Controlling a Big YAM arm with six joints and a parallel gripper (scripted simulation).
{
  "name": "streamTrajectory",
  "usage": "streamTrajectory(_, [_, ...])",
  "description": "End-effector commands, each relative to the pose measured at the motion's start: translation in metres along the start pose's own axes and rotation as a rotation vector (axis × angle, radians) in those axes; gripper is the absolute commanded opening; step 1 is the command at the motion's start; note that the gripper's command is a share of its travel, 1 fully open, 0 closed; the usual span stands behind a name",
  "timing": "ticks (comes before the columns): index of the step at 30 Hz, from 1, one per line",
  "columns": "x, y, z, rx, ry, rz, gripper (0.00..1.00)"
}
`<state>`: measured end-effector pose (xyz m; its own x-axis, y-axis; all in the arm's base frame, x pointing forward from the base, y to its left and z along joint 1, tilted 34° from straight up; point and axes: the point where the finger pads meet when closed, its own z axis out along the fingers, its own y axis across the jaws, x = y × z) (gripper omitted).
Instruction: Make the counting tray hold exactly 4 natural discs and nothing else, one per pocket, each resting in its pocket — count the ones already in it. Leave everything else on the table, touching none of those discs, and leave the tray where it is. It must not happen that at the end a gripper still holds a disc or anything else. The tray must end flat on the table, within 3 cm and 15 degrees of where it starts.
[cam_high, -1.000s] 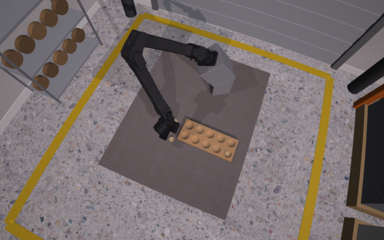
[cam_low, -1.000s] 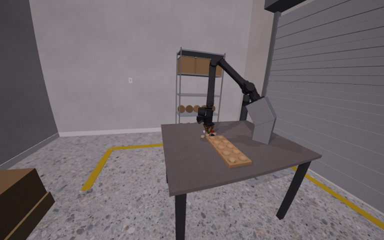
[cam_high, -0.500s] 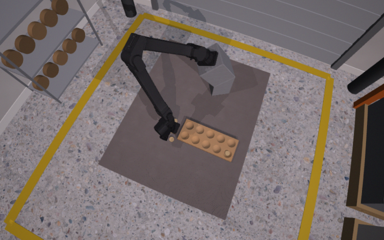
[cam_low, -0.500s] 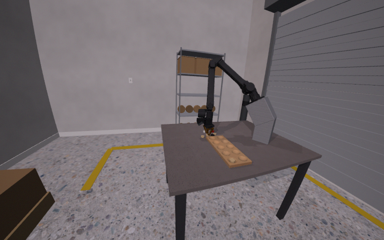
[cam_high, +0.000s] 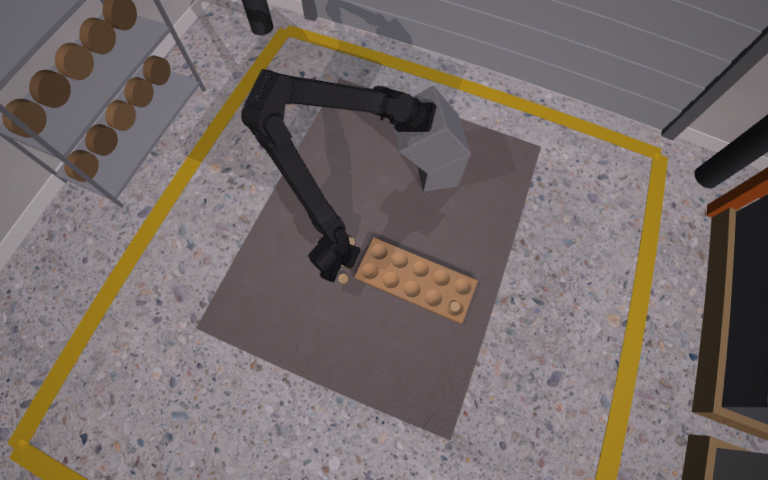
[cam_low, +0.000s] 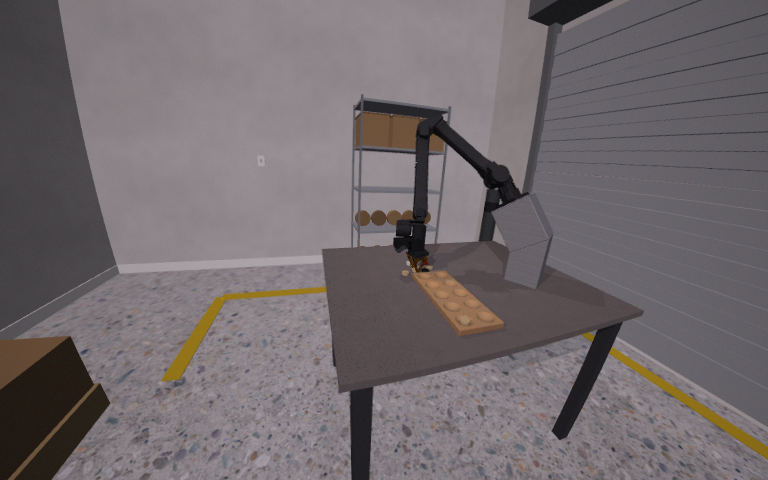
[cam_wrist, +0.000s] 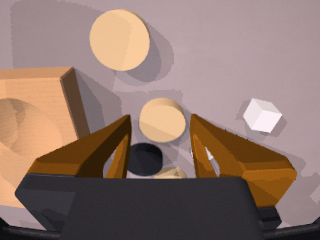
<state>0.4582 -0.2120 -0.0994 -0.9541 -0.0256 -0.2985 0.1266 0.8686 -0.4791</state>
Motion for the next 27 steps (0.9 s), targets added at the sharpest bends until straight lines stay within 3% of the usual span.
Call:
streamTrajectory(1, [-0.0075,-0.0075,-0.0021,0.008,-0.024,0.005,0.45])
streamTrajectory(27, [-0.0027,-0.0044,0.0033,0.004,-0.009,0.000,0.45])
